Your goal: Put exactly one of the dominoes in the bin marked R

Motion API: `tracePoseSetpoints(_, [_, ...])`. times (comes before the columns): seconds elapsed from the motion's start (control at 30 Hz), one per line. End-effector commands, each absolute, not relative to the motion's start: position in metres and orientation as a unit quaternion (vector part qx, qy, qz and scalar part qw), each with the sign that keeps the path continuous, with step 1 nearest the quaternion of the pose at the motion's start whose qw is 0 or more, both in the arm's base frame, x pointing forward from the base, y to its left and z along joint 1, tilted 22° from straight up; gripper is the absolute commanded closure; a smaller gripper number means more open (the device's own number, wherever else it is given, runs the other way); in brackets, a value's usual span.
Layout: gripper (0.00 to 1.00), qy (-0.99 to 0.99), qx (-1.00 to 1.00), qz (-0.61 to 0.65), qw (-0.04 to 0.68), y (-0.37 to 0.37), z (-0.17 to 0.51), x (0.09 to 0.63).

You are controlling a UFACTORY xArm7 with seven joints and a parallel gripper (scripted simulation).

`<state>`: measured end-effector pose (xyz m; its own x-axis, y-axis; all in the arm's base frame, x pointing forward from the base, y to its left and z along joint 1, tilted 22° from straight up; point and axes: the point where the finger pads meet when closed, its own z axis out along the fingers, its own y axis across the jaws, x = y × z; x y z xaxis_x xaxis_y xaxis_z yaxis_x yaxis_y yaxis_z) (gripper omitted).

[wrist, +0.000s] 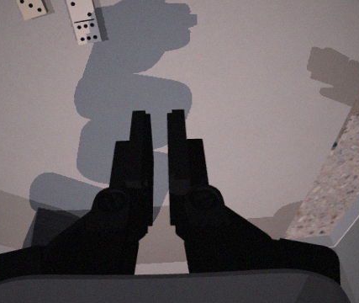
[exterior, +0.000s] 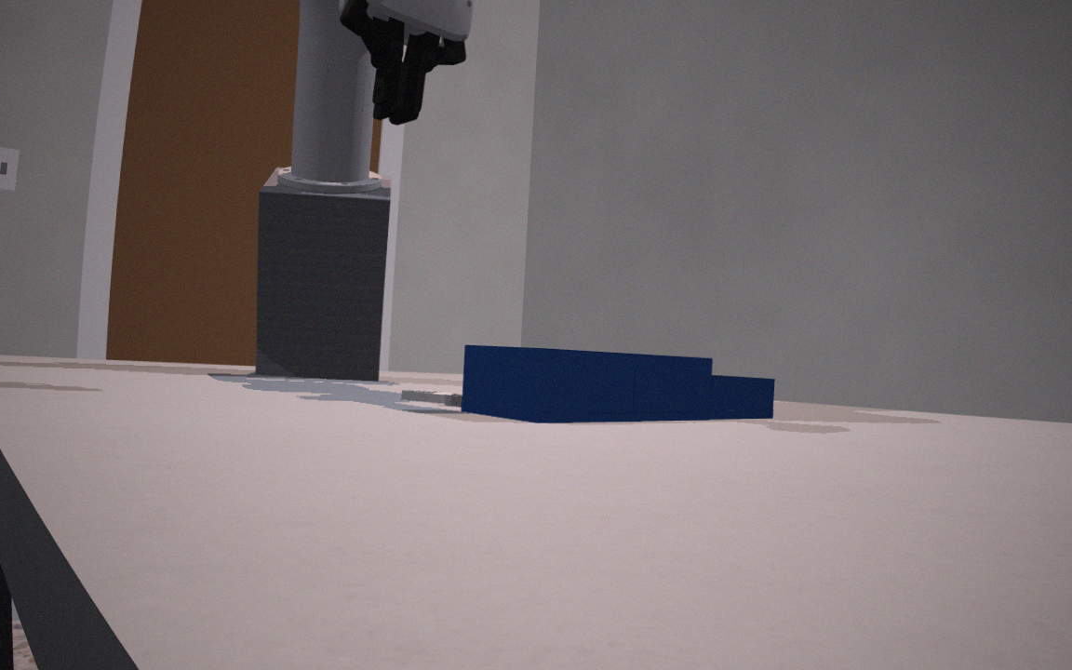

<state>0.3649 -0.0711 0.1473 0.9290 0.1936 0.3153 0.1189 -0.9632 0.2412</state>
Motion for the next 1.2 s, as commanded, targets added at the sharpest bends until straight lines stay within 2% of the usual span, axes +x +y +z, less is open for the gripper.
tracePoseSetpoints(0.0, [0.93,0.075,0.976,0.173,0.109,-0.046,0.141,0.370])
tracePoseSetpoints(0.83, [0.93,0.054,0.979,0.176,0.082,0.049,0.112,0.362])
tracePoseSetpoints(1.17, [0.93,0.054,0.979,0.176,0.082,0.049,0.112,0.362])
